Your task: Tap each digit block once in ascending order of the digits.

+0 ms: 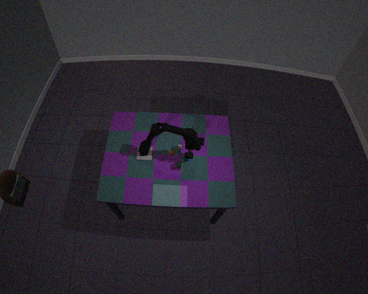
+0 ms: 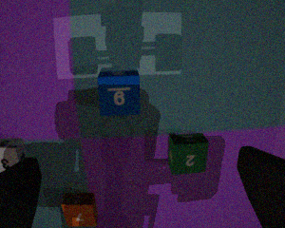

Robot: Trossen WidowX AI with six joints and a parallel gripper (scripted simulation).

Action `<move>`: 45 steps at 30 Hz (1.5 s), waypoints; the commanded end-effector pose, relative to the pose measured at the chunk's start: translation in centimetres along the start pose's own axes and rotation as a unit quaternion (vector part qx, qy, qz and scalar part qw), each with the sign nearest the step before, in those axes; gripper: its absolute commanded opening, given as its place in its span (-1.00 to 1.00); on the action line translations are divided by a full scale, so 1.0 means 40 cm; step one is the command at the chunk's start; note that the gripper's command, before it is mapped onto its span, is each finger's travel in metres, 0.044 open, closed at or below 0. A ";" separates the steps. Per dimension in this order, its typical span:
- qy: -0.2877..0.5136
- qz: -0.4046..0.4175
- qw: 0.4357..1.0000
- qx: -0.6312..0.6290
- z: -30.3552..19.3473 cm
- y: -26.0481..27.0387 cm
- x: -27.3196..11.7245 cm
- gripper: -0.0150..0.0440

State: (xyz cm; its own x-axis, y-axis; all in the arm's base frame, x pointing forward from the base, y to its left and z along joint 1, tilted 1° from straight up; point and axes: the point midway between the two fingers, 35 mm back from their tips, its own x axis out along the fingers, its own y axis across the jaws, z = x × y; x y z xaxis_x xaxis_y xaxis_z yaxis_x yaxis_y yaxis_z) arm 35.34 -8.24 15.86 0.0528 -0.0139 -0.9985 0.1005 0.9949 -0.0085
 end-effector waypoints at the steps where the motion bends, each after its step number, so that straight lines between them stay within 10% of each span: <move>1: 0.002 0.000 1.000 0.000 -0.035 -0.035 -0.002 0.86; 8: 0.004 -0.002 1.000 -0.001 -0.164 -0.134 0.002 0.86; 23: 0.004 -0.002 1.000 -0.001 -0.166 -0.134 0.204 -0.42; 45: 0.004 -0.002 1.000 -0.001 -0.166 -0.135 0.262 -0.42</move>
State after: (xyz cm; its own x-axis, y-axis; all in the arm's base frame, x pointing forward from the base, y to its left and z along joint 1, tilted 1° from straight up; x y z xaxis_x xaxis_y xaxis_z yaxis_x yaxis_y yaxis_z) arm 28.88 -13.16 5.68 0.0504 -0.0208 -0.9985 0.1050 0.9944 -0.0154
